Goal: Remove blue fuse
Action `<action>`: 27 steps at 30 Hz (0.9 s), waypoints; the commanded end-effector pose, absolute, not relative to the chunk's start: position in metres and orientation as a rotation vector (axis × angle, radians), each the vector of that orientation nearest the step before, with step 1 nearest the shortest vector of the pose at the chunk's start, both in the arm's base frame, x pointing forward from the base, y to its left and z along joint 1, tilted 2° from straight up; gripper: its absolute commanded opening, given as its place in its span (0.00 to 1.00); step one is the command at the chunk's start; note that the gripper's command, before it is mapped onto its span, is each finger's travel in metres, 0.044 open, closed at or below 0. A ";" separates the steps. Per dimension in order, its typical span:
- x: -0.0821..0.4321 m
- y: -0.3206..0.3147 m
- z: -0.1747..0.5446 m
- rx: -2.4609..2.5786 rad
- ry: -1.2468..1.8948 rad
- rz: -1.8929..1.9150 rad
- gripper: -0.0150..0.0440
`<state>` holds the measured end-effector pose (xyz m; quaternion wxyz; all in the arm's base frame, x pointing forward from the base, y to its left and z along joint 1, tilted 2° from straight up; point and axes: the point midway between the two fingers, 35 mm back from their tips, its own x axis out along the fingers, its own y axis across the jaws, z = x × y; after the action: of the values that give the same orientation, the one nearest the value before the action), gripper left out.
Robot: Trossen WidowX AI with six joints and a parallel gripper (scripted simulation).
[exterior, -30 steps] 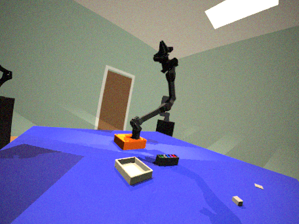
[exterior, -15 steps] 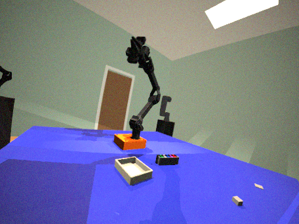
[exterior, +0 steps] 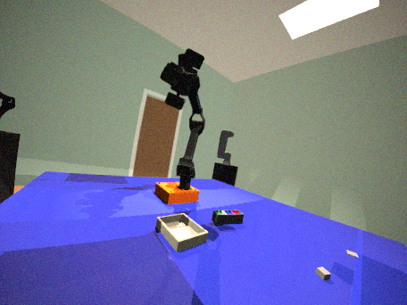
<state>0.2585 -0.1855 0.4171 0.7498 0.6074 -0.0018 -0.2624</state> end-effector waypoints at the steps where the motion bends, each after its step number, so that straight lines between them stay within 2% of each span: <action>1: 0.301 -0.161 0.360 1.258 0.255 -0.556 0.38; 8: 0.340 -0.109 0.276 1.104 0.609 -0.522 0.38; 14: 0.351 -0.053 0.205 0.901 0.908 -0.461 0.38; 20: 0.338 0.006 0.137 0.632 1.192 -0.369 0.38; 27: 0.292 0.065 0.065 0.222 1.494 -0.223 0.38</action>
<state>0.3220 0.0367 0.1034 0.7512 0.2103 0.6102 -0.1384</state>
